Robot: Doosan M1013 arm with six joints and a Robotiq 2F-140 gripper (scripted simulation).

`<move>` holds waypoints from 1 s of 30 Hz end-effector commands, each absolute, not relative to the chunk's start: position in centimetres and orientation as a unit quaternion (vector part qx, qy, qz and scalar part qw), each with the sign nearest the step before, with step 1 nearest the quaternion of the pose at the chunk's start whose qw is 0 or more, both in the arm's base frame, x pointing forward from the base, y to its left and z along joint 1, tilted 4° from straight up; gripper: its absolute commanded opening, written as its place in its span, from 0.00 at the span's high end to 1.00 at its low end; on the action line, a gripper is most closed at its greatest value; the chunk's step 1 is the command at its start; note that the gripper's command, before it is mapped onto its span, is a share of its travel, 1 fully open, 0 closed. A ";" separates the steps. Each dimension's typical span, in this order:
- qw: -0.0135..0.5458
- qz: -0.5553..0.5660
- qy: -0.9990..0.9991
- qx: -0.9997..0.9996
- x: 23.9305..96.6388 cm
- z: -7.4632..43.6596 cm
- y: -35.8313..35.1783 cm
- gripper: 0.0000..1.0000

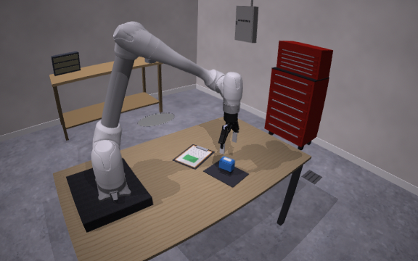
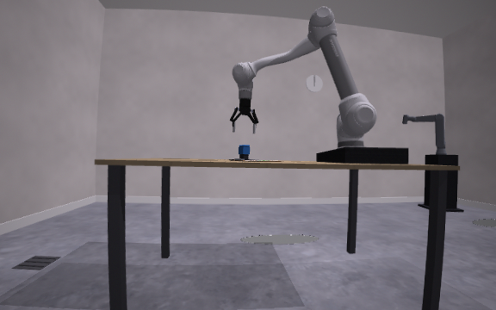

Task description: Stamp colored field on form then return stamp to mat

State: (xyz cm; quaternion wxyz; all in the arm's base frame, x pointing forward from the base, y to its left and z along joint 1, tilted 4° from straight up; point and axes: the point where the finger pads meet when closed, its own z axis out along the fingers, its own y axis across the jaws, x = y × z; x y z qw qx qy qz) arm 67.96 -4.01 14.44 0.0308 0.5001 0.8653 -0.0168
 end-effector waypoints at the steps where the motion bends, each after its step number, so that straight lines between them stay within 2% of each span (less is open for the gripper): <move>1: 0.030 -0.022 0.864 0.502 67.7 17.0 -3.8 0.00; 10: 0.029 -0.023 0.875 0.482 67.5 17.0 -3.0 0.00; 24: 0.016 -0.038 0.997 0.070 58.7 15.4 16.0 0.00; 26: 0.016 -0.038 0.997 0.070 58.7 15.4 16.0 0.00; 27: 0.013 -0.039 0.999 -0.013 56.7 15.2 19.5 0.00; 30: 0.011 -0.040 0.995 -0.085 55.9 15.1 21.0 0.00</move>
